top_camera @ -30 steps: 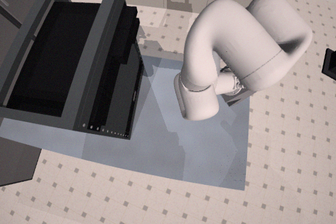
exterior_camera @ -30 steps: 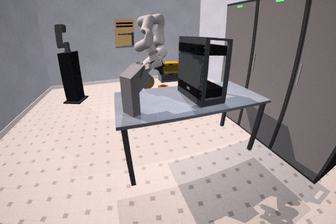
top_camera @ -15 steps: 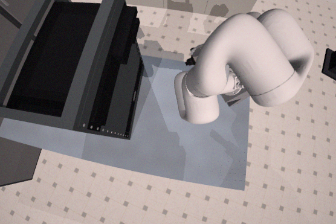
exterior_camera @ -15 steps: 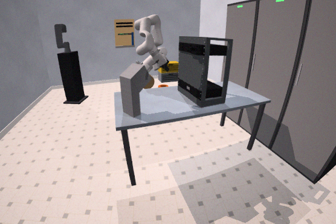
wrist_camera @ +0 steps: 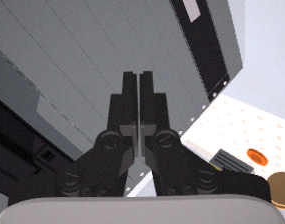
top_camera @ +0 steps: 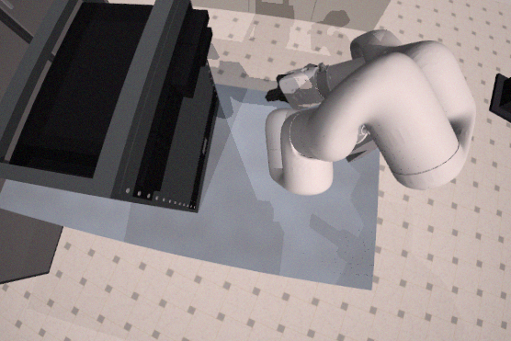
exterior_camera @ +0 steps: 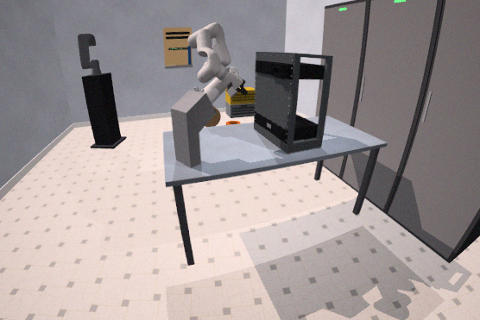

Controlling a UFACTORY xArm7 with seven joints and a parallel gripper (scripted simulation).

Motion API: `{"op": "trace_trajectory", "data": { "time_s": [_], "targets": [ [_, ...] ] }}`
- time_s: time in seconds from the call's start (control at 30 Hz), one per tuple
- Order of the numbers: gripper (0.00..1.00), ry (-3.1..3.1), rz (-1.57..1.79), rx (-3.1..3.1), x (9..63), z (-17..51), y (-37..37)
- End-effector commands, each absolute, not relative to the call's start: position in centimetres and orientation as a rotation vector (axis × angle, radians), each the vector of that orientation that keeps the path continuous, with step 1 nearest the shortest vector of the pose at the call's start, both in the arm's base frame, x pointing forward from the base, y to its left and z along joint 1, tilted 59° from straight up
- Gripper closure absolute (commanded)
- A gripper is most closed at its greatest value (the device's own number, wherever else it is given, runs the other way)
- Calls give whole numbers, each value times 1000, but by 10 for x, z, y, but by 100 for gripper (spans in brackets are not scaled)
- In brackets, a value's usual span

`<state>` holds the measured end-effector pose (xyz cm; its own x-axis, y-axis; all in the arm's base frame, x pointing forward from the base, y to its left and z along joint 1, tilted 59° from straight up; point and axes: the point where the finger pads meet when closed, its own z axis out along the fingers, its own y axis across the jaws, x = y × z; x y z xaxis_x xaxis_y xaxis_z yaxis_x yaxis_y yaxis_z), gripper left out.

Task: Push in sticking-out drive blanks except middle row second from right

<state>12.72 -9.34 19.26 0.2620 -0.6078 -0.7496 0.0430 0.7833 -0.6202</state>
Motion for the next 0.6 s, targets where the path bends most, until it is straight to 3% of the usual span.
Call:
{"op": "trace_trajectory", "data": {
  "time_s": [0.0,0.57],
  "targets": [
    [100,1152,-574,-524,123,218,-96],
    [100,1080,-767,-423,97,243,-106]
  ]
}}
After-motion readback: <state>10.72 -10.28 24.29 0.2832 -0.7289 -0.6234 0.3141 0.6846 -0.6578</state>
